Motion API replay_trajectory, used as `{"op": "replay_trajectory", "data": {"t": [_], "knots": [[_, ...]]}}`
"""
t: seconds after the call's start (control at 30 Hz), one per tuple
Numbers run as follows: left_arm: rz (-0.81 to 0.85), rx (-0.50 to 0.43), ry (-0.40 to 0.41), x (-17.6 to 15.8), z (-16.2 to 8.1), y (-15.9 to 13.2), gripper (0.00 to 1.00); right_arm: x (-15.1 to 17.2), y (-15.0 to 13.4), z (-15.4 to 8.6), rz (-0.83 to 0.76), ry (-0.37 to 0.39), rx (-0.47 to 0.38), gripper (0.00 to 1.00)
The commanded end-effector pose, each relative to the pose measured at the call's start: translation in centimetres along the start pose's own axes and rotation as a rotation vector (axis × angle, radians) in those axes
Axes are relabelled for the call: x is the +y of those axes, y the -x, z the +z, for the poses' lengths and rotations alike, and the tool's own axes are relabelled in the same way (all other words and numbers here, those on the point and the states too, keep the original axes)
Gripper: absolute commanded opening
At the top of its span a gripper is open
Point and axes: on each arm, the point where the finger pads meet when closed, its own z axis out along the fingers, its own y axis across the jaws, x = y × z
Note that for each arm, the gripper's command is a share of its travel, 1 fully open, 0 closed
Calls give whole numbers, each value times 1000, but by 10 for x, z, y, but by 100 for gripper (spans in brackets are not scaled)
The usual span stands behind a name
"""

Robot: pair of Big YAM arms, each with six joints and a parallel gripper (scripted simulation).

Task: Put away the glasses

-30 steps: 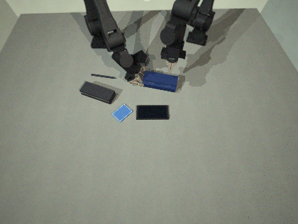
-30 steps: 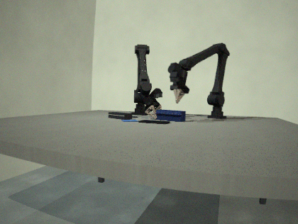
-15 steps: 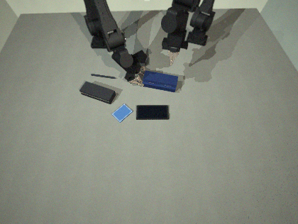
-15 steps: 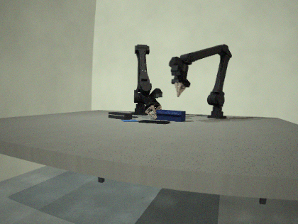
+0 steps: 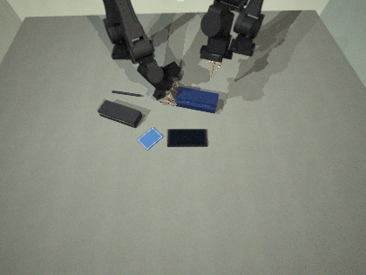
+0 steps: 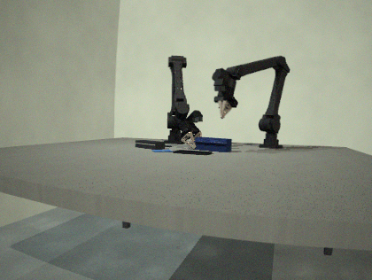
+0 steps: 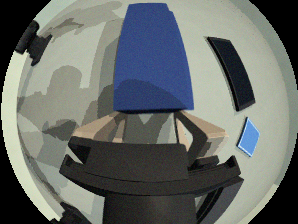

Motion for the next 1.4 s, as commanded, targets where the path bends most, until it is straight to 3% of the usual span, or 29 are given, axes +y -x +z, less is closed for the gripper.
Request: {"op": "replay_trajectory", "data": {"t": [0.0, 0.13, 0.17, 0.23, 0.43, 0.53, 0.6, 0.67, 0.93, 1.03, 1.1, 1.23, 1.27, 1.3, 1.33, 1.37], "knots": [[1, -174, -51, -6, -35, 67, 0, -22, 29, -6, -22, -45, -57, 57], [19, -236, -69, -6, -27, 87, 0, -22, 29, -6, -22, -45, -57, 57], [21, -275, -78, -5, -34, 98, 0, -22, 29, -6, -22, -45, -57, 57], [18, -401, -102, -1, -71, 124, 0, -22, 29, -6, -22, -45, -57, 57], [33, -599, -123, 9, -103, 176, 0, -22, 29, -6, -22, -45, -57, 57], [40, -715, -126, 16, -132, 200, 0, -22, 29, -6, -22, -45, -57, 57], [40, -715, -126, 16, -132, 200, 0, -22, 29, -6, -22, -45, -57, 57], [41, -823, -132, 22, -172, 212, 0, -22, 29, -6, -22, -45, -57, 57], [75, -1081, -97, 44, -238, 256, 0, -22, 29, -6, -22, -45, -57, 57], [88, -1216, -78, 53, -278, 256, 0, -22, 29, -6, -22, -45, -57, 57], [100, -1200, -72, 58, -282, 273, 0, -22, 29, -6, -22, -45, -57, 57], [96, -1230, -78, 55, -289, 275, 0, -22, 29, -6, -22, -45, -57, 57], [95, -1220, -80, 56, -284, 273, 0, -22, 29, -6, -22, -45, -57, 57], [85, -1164, -106, 47, -260, 264, 0, -22, 29, -6, -22, -45, -57, 57], [47, -1284, -91, 64, -327, 266, 0, -22, 29, -6, -22, -45, -57, 57], [47, -1290, -91, 64, -328, 266, 0, -22, 29, -6, -22, -45, -57, 57]]}}
